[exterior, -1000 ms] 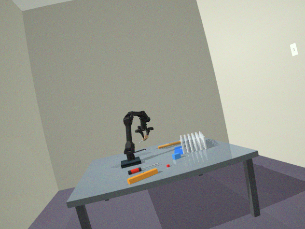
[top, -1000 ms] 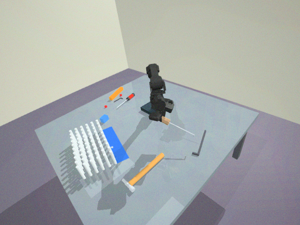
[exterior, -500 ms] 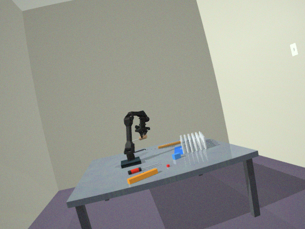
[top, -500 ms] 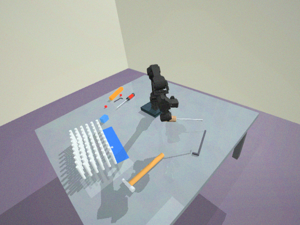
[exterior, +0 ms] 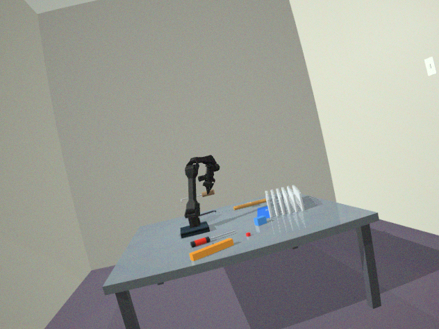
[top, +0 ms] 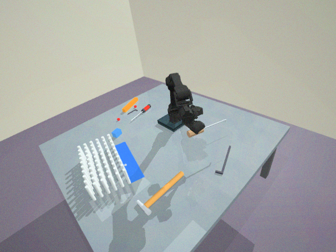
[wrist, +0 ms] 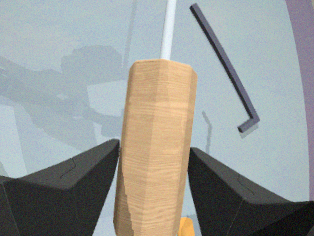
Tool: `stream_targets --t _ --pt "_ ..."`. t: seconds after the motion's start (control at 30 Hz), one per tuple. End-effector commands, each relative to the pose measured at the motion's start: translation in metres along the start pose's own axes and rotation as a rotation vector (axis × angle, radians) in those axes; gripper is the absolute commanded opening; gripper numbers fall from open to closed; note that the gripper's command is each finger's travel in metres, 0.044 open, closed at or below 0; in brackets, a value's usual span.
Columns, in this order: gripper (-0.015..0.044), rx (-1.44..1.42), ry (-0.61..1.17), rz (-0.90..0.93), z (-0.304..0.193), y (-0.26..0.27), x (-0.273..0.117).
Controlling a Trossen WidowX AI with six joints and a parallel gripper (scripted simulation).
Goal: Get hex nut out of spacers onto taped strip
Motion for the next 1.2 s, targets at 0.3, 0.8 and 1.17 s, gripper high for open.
stream_targets --t 0.3,0.8,1.17 --pt "0.0 -0.423 -0.108 -0.022 0.027 -0.011 0.001" --pt "0.0 -0.473 -0.12 -0.027 0.029 -0.013 0.005" --pt "0.0 -0.473 -0.12 -0.028 0.026 -0.016 0.013"
Point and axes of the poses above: the point midway between the two fingers, 35 mm back from their tips, its own x axis out along the fingers, its own y axis across the jaws, z = x × y, the point moved 1 cm from there along -x, back along the fingers, and after that the axes turned 13 degrees about x, right-handed, at the moved point
